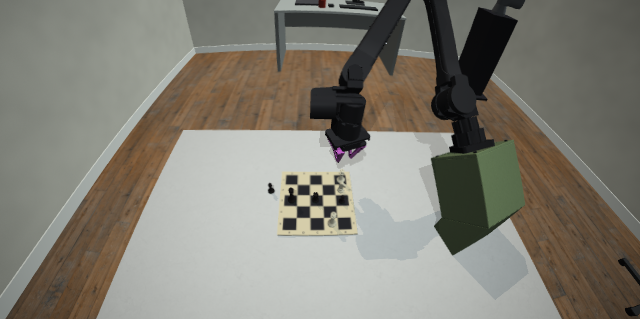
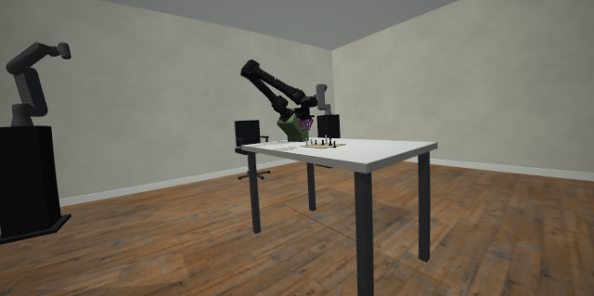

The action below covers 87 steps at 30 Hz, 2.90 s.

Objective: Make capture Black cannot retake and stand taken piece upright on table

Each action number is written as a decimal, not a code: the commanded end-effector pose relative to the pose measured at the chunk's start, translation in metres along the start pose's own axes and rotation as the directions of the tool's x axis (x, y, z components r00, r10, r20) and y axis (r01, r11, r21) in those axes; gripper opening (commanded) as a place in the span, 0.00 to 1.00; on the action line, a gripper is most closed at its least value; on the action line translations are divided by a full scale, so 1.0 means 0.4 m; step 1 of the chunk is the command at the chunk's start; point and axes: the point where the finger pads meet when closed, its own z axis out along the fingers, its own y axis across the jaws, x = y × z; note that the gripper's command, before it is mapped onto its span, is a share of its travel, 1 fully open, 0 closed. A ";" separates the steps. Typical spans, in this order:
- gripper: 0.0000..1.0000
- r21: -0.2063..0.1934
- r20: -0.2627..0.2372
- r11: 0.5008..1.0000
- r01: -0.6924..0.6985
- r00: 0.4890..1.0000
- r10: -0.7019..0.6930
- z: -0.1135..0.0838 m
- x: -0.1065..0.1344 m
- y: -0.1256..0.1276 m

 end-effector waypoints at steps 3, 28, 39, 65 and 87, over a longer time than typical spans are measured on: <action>0.41 0.004 0.003 1.000 -0.003 1.000 0.003 0.017 -0.008 -0.008; 0.41 0.012 -0.001 1.000 0.008 1.000 -0.008 0.101 0.002 -0.012; 0.41 0.007 0.003 1.000 0.000 1.000 0.000 0.107 -0.005 -0.010; 0.41 0.012 0.000 1.000 0.003 1.000 -0.003 0.109 -0.001 -0.013; 0.41 0.013 0.000 1.000 -0.011 1.000 0.011 0.111 0.005 -0.017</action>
